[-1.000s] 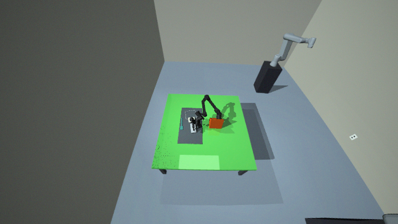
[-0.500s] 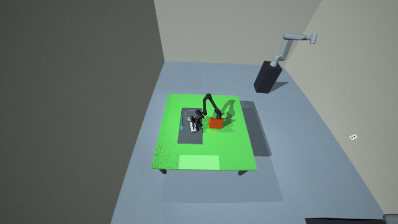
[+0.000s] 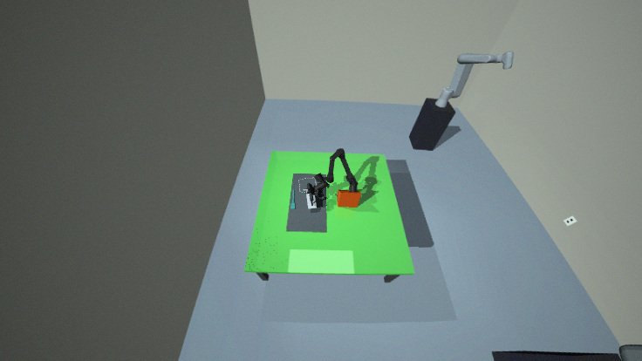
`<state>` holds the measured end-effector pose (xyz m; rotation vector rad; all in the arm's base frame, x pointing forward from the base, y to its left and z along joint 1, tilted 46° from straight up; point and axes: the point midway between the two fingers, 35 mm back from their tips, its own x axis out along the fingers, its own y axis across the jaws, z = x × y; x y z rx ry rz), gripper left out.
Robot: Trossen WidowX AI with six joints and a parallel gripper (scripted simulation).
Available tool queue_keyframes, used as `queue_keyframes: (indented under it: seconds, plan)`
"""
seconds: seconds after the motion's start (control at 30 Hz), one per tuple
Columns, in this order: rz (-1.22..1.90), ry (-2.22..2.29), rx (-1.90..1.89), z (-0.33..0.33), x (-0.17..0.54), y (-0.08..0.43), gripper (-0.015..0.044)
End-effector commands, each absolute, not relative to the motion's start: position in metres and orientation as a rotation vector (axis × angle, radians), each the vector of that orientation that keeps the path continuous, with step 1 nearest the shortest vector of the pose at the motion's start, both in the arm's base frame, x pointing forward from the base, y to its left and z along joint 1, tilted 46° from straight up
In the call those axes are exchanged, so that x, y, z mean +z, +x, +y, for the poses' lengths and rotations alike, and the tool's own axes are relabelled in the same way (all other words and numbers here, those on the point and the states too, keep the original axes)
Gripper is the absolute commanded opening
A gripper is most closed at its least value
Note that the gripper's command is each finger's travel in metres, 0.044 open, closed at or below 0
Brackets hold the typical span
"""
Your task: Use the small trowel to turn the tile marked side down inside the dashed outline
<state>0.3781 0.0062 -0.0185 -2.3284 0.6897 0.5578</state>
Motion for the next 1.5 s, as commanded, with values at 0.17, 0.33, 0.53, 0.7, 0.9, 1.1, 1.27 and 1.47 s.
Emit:
queue_keyframes:
  seconds: [0.17, 0.33, 0.53, 0.7, 0.9, 1.1, 1.27, 1.47]
  plan:
    - [0.671, -2.331, 0.543, 0.002, 0.002, 0.384, 0.0]
    - [0.671, -2.331, 0.543, -0.005, 0.011, 0.386, 0.0]
    - [0.672, -2.332, 0.543, -0.013, 0.019, 0.389, 0.0]
    - [0.672, -2.332, 0.542, -0.021, 0.024, 0.391, 0.0]
    - [0.672, -2.333, 0.542, -0.026, 0.026, 0.392, 0.0]
    - [0.673, -2.329, 0.546, -0.012, 0.021, 0.39, 0.0]
    - [0.673, -2.327, 0.547, 0.008, 0.014, 0.386, 0.0]
    - [0.671, -2.329, 0.544, 0.031, 0.006, 0.38, 0.0]
